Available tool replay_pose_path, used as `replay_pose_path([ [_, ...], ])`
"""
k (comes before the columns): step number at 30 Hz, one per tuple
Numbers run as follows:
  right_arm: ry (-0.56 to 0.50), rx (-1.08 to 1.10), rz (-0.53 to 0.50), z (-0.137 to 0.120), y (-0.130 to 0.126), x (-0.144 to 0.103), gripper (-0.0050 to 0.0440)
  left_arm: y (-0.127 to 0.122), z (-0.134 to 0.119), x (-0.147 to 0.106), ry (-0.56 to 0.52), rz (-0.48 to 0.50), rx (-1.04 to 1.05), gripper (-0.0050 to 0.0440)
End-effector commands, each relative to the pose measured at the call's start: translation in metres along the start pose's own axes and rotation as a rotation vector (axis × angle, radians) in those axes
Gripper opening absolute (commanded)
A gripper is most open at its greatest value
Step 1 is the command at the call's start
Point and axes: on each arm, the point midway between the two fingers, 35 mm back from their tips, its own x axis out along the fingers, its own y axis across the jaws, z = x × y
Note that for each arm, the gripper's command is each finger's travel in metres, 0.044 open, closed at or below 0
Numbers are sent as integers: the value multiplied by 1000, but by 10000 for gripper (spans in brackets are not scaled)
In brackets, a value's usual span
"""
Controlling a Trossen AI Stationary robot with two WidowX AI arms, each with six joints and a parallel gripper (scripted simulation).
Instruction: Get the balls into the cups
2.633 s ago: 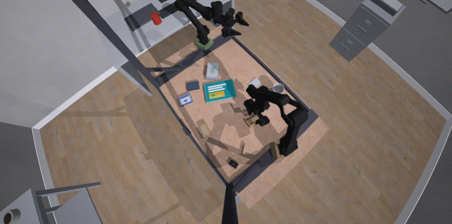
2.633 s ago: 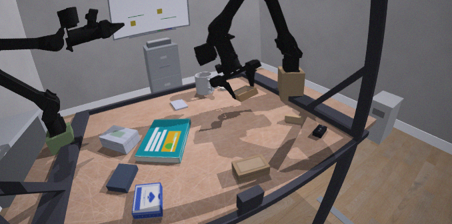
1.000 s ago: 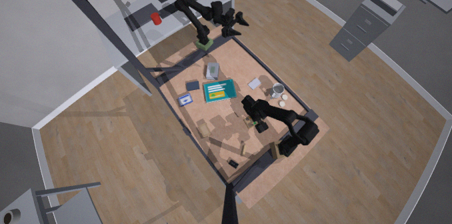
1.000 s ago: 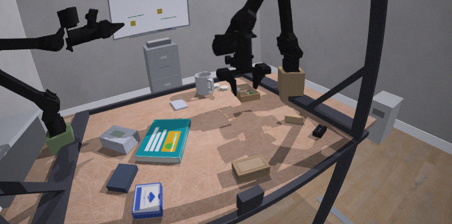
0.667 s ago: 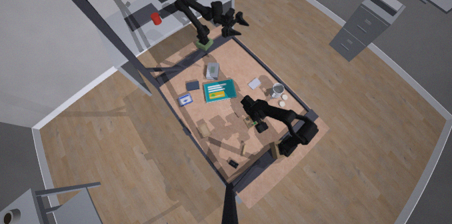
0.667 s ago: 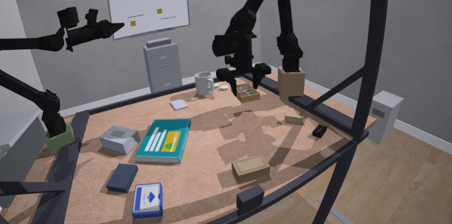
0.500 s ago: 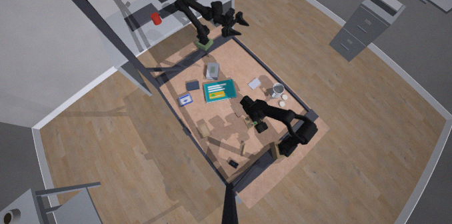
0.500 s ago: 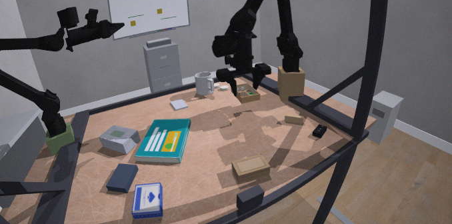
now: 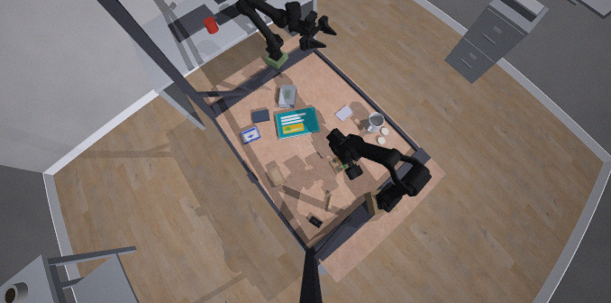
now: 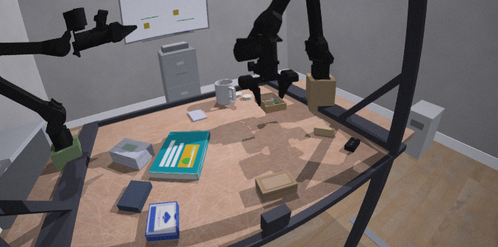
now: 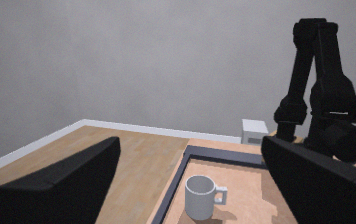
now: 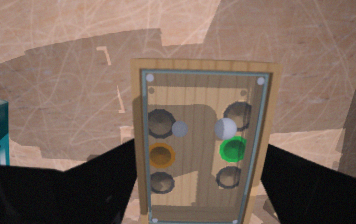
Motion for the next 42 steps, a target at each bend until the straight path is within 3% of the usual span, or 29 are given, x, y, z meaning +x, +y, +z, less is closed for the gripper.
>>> replay_pose_path([
  [1, 32, -3, 27, 1, 2, -5, -50, 0, 8, -1, -20, 0, 0, 400],
  [14, -17, 3, 10, -2, 7, -5, -50, 0, 8, -1, -20, 0, 0, 400],
  [42, 0, -1, 0, -2, 7, -5, -50, 0, 8, -1, -20, 0, 0, 400],
])
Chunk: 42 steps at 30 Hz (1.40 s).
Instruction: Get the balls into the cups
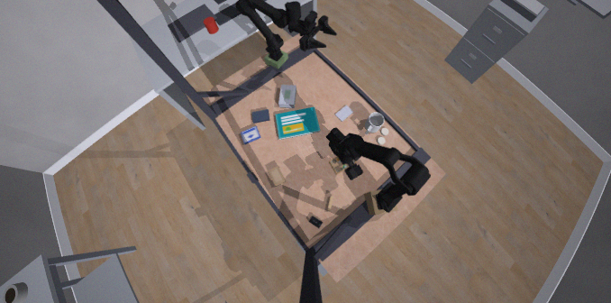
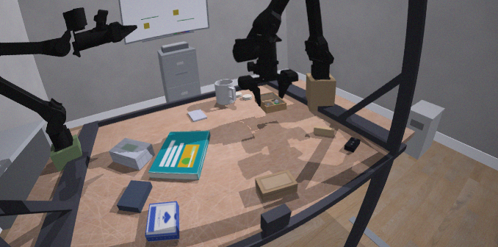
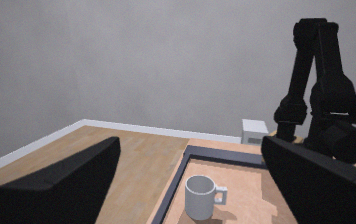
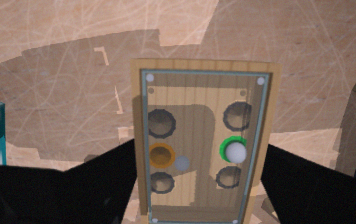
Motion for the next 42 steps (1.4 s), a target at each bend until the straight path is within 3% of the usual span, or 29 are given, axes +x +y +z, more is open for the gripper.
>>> replay_pose_path([
  [1, -3, 2, 17, -2, 7, -5, -50, 0, 8, -1, -20, 0, 0, 400],
  [17, 2, -5, 74, -1, 1, -5, -50, 0, 8, -1, -20, 0, 0, 400],
  [21, -16, 1, 24, -3, 7, -5, -50, 0, 8, -1, -20, 0, 0, 400],
  [42, 0, -4, 37, -2, 8, -7, -50, 0, 8, -1, -20, 0, 0, 400],
])
